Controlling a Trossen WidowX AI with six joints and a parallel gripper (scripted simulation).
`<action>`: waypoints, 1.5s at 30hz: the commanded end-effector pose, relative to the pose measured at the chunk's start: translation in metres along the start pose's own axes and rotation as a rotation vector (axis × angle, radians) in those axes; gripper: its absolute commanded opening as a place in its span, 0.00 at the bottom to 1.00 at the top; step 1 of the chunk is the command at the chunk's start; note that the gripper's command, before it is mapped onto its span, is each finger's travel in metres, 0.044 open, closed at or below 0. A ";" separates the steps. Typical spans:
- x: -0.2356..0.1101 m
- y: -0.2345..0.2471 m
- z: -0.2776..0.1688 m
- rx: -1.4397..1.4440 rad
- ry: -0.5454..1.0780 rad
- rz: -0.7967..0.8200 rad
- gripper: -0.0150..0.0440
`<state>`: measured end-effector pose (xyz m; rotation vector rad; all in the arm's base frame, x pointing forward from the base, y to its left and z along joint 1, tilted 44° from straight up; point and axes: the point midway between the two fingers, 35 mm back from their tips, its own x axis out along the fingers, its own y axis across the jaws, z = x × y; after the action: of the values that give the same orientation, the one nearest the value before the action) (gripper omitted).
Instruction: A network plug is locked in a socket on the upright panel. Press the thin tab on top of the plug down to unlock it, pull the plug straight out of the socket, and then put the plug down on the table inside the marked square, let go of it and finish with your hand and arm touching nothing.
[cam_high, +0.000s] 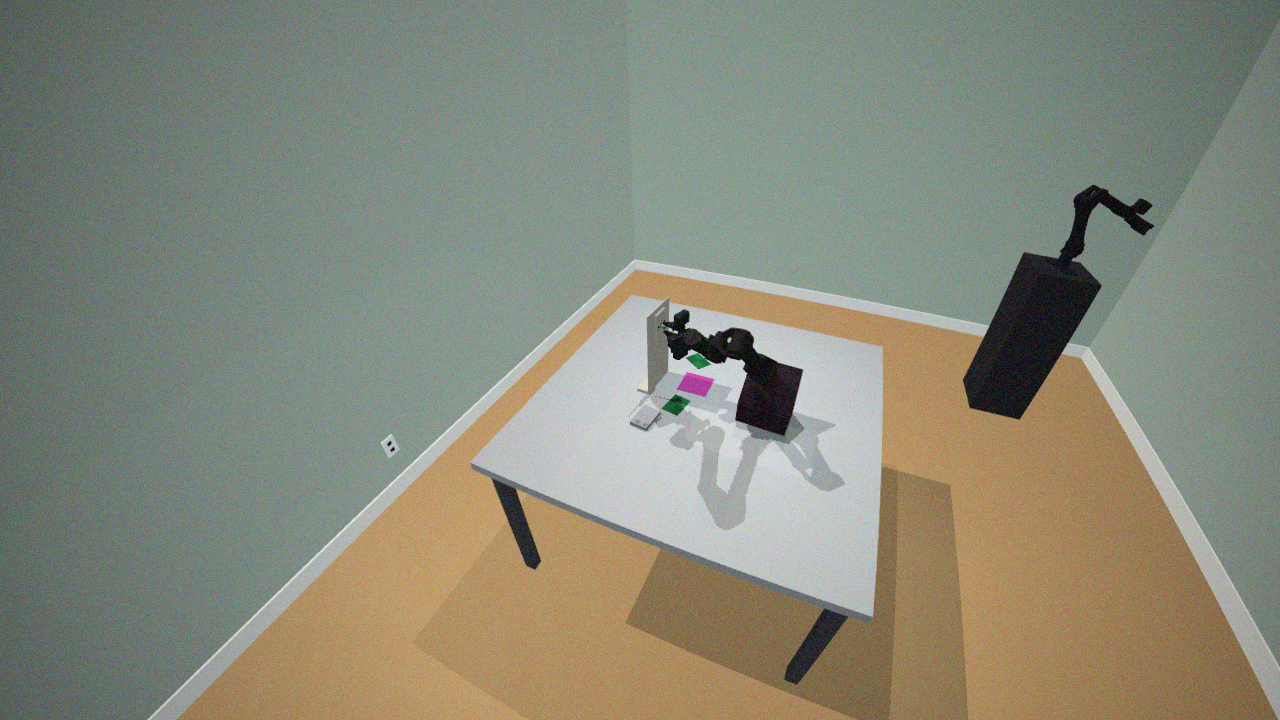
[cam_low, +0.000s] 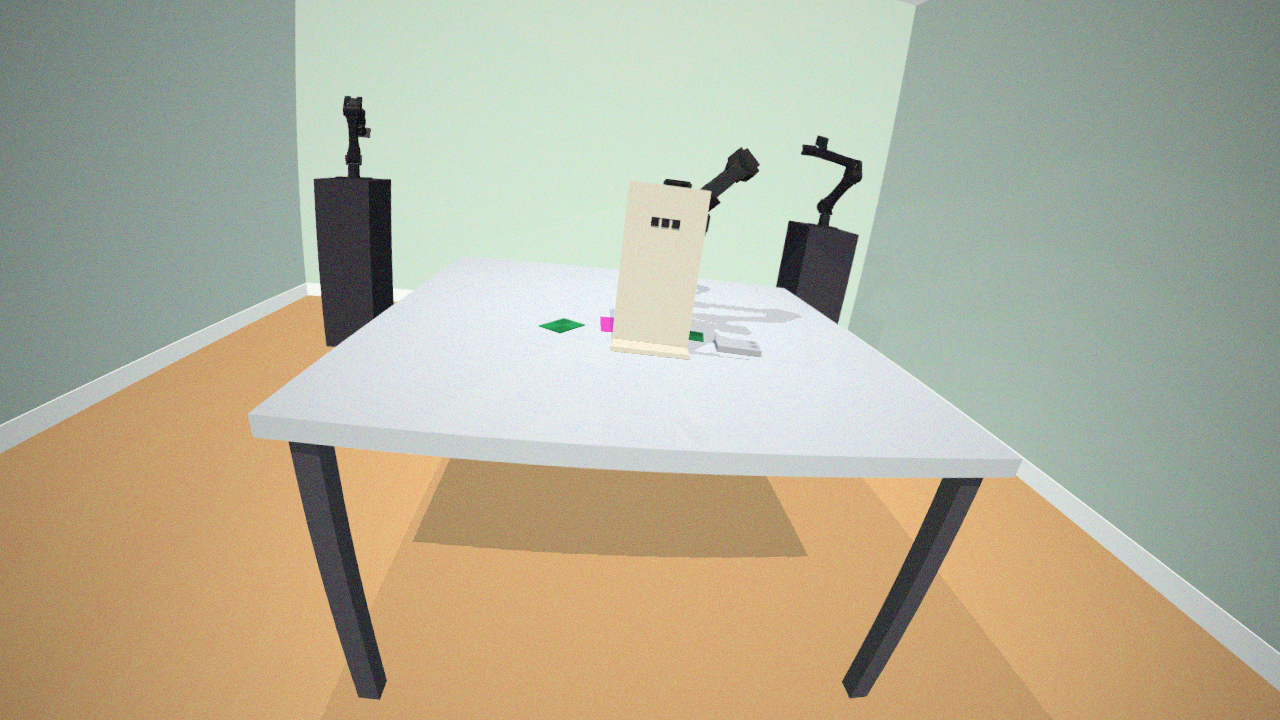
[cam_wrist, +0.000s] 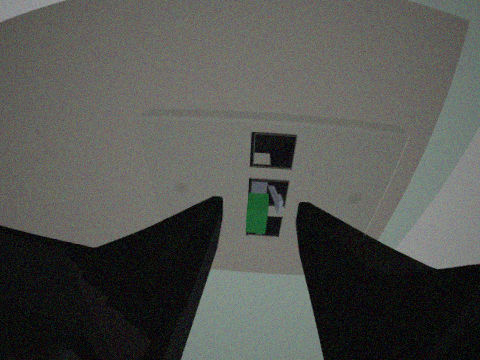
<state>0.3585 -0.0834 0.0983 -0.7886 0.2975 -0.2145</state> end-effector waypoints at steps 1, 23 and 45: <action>0.006 -0.001 0.001 -0.003 0.001 -0.004 0.52; 0.006 -0.001 0.001 -0.003 0.001 -0.004 0.28; -0.003 0.000 -0.001 -0.003 0.002 -0.004 0.25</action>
<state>0.3594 -0.0838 0.0992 -0.7893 0.2960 -0.2200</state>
